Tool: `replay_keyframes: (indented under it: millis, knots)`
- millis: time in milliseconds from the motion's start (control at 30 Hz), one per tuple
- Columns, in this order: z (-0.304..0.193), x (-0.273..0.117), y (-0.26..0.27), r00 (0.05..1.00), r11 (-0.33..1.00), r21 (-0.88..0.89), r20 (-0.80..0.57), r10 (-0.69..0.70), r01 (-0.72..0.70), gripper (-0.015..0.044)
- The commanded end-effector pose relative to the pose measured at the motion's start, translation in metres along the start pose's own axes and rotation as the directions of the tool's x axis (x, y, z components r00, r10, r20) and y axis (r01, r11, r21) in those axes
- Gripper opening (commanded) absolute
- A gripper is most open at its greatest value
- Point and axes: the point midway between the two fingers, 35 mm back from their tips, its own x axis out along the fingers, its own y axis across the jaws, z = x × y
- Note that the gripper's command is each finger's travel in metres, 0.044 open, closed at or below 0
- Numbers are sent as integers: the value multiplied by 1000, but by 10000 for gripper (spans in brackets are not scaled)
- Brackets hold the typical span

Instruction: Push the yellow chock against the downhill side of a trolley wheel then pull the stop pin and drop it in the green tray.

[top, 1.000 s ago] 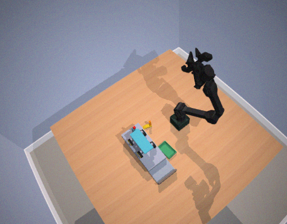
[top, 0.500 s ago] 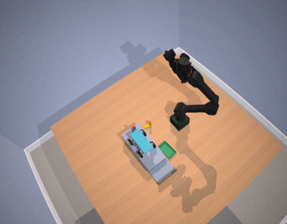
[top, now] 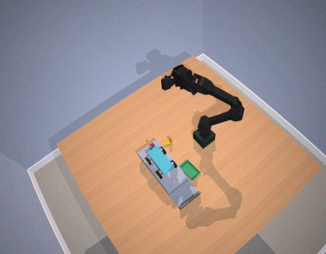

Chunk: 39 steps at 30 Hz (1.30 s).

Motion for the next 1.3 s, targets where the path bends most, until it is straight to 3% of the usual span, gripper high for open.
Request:
replay_keyframes:
  millis: [0,300,567,767,933,1267]
  knots:
    - [-33,20,17,991,959,-275,-128,27,-61,190]
    - [-101,44,44,927,641,-700,-370,52,-315,190]
    - [-164,51,60,823,177,-807,-567,31,-563,190]
    - [-212,48,65,719,-200,-702,-695,-12,-683,190]
    - [-249,41,66,620,-483,-520,-782,-63,-704,190]
    - [-315,18,55,402,-863,-36,-894,-198,-504,190]
